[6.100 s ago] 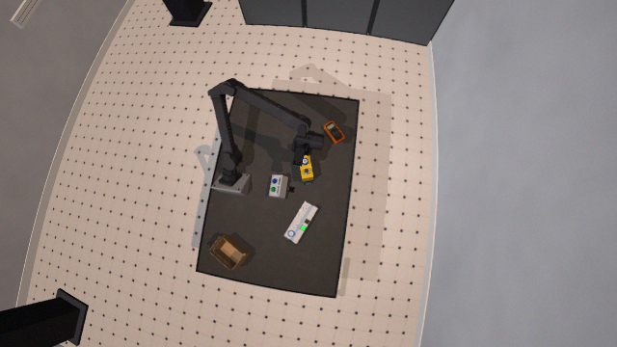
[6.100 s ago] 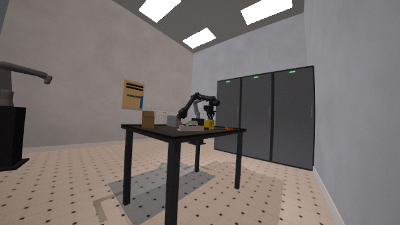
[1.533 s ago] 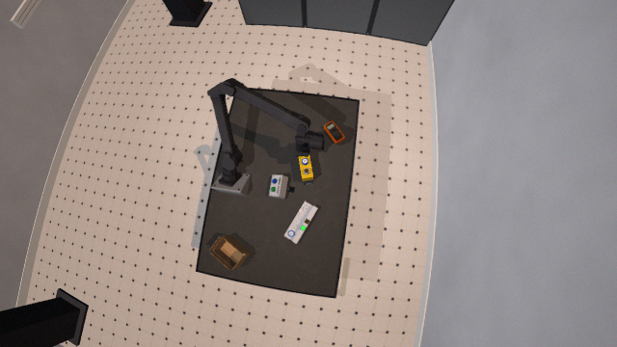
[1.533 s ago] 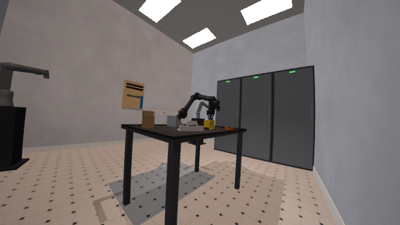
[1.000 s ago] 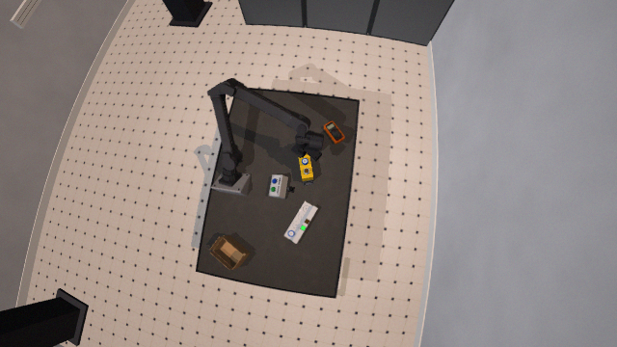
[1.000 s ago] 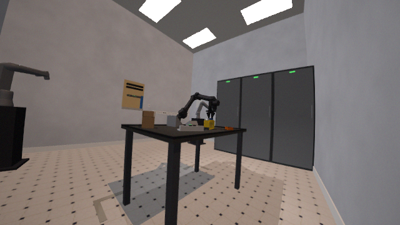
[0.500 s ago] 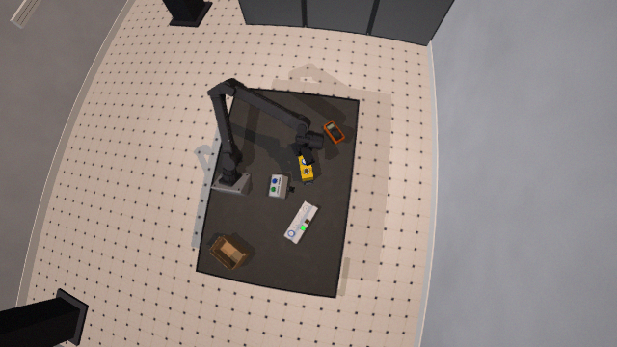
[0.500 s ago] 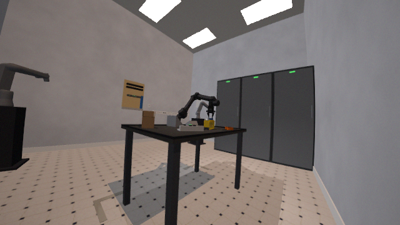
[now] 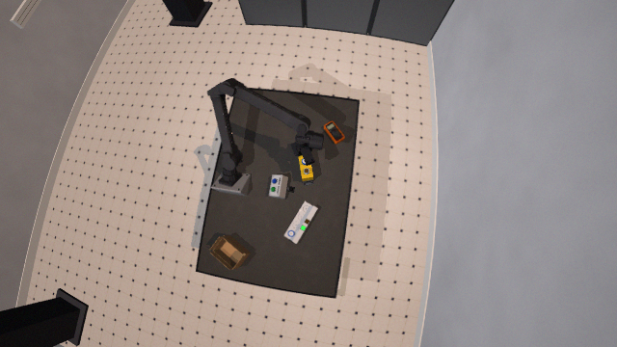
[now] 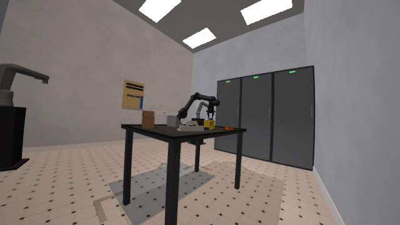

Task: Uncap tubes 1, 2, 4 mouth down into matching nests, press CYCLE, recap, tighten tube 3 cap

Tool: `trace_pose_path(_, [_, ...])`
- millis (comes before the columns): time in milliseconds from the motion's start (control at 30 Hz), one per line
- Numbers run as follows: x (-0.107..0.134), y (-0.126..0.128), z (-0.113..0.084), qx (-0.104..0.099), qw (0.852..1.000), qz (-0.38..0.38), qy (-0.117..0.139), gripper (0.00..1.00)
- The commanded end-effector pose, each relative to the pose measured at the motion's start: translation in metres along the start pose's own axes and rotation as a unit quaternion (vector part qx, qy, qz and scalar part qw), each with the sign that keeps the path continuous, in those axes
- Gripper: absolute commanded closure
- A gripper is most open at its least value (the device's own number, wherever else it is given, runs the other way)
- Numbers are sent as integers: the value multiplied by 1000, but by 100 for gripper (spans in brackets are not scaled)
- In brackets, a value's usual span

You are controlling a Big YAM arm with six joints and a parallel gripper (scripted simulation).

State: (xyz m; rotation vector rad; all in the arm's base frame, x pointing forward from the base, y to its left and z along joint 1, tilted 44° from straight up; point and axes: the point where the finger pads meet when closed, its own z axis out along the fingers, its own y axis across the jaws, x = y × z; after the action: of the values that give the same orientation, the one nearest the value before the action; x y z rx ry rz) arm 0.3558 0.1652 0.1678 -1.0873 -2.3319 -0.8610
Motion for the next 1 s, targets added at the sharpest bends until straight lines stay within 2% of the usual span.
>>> trace_pose_path(0, [10,1,2,4,999,43,3,100])
trace_pose_path(467, [10,1,2,4,999,43,3,100])
trace_pose_path(500, [10,1,2,4,999,43,3,51])
trace_pose_path(567, [10,1,2,4,999,43,3,51])
trace_pose_path(600, [3,8,-5,-6,999,38,-3,51])
trace_pose_path(900, [3,8,-5,-6,999,38,-3,51])
trace_pose_path(933, [10,16,-15,-10,999,34,-5,51])
trace_pose_path(967, [4,15,-25,-18,999,35,-11,51])
